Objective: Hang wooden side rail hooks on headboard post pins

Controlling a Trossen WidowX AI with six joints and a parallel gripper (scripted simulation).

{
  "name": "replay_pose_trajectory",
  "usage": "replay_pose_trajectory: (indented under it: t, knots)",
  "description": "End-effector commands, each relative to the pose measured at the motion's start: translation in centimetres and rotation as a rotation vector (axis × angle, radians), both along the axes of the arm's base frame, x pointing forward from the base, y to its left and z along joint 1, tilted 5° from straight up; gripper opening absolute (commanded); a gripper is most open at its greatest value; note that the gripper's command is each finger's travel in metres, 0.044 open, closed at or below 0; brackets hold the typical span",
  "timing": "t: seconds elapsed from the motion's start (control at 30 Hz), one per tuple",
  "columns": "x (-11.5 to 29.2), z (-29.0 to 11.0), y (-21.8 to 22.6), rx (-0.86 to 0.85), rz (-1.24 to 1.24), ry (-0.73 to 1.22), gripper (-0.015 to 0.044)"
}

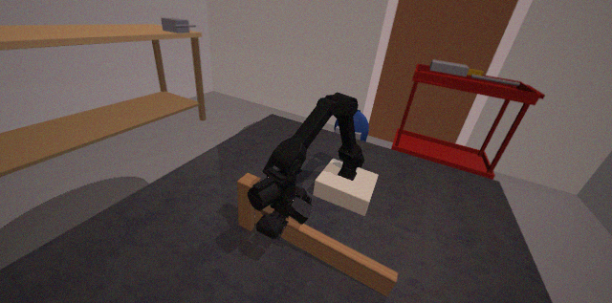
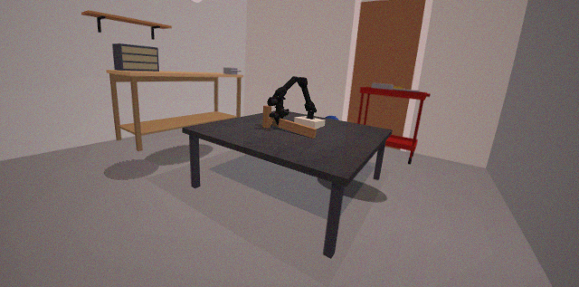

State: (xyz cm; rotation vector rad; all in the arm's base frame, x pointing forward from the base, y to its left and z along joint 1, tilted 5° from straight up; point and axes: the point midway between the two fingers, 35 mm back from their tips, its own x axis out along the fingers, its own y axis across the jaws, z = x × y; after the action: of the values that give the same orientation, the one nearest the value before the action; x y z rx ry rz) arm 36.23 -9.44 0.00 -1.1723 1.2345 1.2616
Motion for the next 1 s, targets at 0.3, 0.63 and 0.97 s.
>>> replay_pose_trajectory:
  t: [0.3,0.63,0.97]
  knots:
    - [0.43,0.40,-0.28,-0.005,0.002,-0.013,0.0000]
    - [0.36,0.47,-0.39,-0.005,0.002,-0.012,0.0000]
    - [0.36,0.46,-0.50,-0.005,0.002,-0.012,0.0000]
